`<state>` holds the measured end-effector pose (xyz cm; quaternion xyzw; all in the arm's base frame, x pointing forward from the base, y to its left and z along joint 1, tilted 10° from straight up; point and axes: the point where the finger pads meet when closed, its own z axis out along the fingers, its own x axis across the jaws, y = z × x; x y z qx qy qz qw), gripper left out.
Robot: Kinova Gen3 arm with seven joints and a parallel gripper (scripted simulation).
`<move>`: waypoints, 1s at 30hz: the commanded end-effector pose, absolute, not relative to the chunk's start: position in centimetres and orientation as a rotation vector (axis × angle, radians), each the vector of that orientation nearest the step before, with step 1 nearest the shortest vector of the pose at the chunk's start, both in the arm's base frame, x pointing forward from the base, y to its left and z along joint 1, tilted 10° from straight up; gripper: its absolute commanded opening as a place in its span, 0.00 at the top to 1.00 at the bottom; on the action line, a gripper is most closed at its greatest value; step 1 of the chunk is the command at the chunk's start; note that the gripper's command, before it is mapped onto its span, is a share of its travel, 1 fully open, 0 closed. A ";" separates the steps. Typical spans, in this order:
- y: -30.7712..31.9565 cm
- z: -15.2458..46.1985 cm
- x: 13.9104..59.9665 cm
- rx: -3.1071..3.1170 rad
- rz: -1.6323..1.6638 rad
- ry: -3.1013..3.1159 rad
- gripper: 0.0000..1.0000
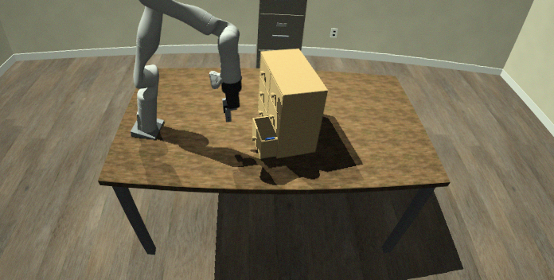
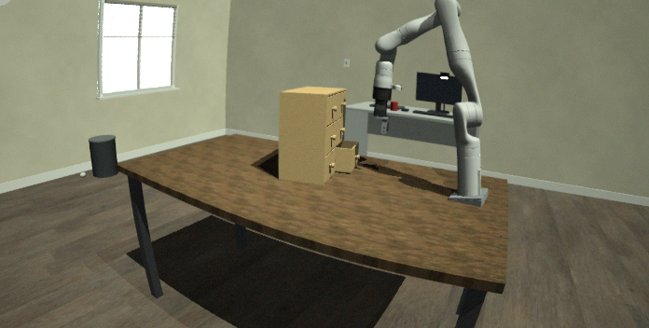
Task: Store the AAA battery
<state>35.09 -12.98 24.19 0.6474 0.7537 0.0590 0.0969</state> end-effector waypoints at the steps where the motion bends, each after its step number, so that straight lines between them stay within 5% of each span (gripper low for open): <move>1: -12.7 24.2 35.3 1.914 0.175 2.243 0.00; 30: -12.7 24.4 35.3 1.935 0.130 2.264 0.00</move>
